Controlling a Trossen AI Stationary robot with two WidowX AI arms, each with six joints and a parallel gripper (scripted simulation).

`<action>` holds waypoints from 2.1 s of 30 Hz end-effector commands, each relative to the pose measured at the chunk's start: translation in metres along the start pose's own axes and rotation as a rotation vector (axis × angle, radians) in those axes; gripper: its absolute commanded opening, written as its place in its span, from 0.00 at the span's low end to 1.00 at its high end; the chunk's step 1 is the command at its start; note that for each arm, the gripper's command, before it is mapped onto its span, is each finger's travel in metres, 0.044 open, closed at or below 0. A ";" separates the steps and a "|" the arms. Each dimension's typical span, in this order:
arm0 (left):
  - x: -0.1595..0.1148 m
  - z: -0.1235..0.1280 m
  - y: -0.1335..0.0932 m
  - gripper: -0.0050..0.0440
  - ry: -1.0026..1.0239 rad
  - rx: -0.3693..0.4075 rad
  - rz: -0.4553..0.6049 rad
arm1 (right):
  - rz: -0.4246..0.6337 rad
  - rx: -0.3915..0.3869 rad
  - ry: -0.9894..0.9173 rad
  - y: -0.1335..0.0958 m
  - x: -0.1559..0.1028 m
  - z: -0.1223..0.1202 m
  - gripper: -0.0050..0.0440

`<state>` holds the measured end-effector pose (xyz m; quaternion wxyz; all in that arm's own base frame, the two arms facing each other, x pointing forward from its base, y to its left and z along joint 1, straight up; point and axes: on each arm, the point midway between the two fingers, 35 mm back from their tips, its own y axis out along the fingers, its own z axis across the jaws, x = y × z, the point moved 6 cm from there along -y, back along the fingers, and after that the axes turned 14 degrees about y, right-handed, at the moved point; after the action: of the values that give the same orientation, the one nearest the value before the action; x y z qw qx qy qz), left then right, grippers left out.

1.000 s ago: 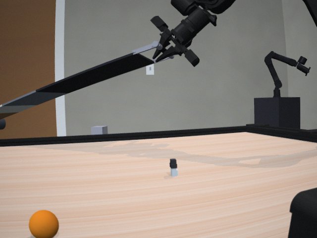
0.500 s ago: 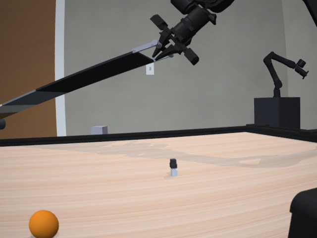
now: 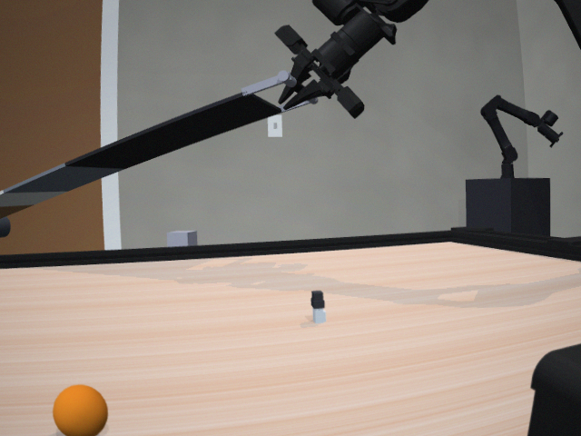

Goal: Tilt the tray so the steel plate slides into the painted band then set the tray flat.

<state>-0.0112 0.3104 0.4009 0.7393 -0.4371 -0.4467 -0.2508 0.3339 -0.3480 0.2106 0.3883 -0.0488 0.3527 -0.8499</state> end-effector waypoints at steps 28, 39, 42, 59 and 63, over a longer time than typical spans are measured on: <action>0.000 0.000 0.000 1.00 0.001 -0.001 -0.001 | 0.007 0.054 -0.001 -0.010 0.000 0.005 0.10; 0.000 0.000 0.000 1.00 0.001 -0.001 -0.001 | 0.008 0.057 -0.001 -0.013 -0.001 0.011 0.10; 0.000 0.000 0.000 1.00 0.001 -0.001 -0.001 | 0.008 0.059 -0.001 -0.014 -0.002 0.013 0.10; 0.000 0.000 0.000 1.00 0.001 -0.001 -0.001 | 0.011 0.069 -0.001 -0.016 -0.003 0.017 0.10; 0.000 0.000 0.000 1.00 0.001 -0.001 -0.001 | 0.011 0.069 -0.001 -0.016 -0.003 0.017 0.10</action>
<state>-0.0110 0.3104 0.4010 0.7393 -0.4371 -0.4464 -0.2511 0.3336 -0.3478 0.2102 0.3902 -0.0455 0.3467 -0.8517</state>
